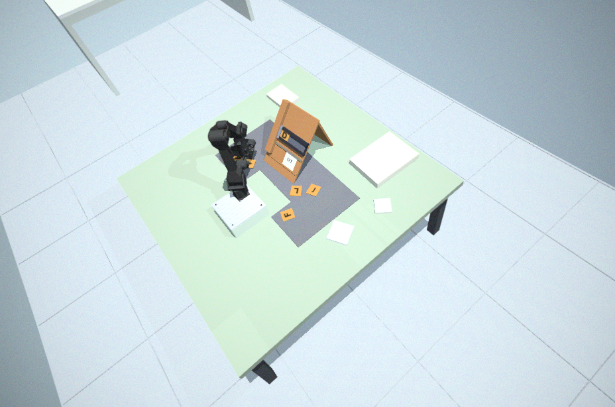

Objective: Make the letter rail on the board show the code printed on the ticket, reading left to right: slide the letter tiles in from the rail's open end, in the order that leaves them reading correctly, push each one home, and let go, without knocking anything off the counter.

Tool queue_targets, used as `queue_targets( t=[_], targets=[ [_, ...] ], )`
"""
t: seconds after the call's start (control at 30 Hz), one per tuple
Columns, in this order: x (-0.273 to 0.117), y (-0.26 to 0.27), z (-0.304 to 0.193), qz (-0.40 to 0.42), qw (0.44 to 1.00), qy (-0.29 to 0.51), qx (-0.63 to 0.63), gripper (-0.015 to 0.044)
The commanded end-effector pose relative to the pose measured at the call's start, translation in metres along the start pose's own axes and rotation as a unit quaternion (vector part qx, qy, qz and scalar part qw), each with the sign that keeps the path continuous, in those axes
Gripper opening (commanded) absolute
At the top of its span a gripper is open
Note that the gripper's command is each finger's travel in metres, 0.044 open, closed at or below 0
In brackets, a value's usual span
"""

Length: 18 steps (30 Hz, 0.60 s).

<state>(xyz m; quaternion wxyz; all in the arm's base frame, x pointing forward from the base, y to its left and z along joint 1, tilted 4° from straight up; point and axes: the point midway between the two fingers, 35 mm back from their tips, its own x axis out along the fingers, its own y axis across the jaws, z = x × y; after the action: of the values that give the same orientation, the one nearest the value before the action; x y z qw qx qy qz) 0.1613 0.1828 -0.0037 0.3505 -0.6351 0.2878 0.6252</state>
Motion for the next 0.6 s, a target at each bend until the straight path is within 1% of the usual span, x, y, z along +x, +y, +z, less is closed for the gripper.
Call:
queue_targets(
  t=[0.0,0.57],
  targets=[
    [-0.0034,-0.0001,0.0000,-0.002,1.000,0.001,0.003,0.0000],
    [-0.0120,0.0013,0.0008,-0.002,1.000,0.001,0.003,0.0000]
  ],
)
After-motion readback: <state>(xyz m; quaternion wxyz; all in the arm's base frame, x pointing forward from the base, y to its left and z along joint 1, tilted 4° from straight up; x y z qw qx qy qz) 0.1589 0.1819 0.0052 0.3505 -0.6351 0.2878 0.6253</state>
